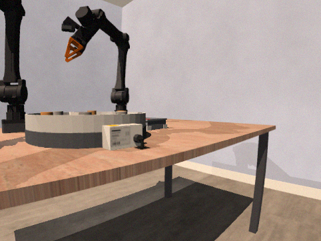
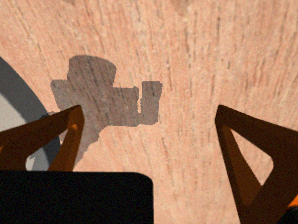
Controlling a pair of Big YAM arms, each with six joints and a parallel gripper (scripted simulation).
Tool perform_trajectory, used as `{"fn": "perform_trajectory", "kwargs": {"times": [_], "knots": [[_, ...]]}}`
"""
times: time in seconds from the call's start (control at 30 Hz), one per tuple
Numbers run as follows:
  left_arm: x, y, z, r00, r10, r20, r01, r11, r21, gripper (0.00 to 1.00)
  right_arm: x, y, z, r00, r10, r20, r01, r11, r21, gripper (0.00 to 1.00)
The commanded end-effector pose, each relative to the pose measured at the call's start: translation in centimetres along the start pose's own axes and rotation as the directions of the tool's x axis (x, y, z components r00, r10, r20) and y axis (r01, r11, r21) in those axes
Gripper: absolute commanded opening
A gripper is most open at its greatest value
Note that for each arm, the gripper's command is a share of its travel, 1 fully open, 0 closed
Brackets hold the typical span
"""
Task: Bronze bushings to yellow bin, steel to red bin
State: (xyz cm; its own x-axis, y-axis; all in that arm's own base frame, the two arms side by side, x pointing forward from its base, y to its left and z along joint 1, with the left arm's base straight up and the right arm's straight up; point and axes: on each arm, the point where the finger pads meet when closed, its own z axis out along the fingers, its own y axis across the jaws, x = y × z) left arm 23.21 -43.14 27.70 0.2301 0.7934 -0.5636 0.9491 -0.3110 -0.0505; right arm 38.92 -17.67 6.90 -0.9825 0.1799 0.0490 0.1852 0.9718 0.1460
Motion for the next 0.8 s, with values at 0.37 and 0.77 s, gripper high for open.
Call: {"fn": "perform_trajectory", "kwargs": {"times": [0.37,0.77], "knots": [[-0.8,0.2,-0.8,1.000,0.014,0.016,-0.014,1.000,-0.016,1.00,-0.6,-0.1,-0.7,1.000,-0.004,0.023,0.004,1.000,0.006,1.00],[1.9,-0.1,-1.5,0.989,-0.142,0.037,0.145,0.987,-0.076,1.00,1.4,2.6,-0.9,0.992,-0.108,0.067,0.107,0.994,0.008,1.00]]}}
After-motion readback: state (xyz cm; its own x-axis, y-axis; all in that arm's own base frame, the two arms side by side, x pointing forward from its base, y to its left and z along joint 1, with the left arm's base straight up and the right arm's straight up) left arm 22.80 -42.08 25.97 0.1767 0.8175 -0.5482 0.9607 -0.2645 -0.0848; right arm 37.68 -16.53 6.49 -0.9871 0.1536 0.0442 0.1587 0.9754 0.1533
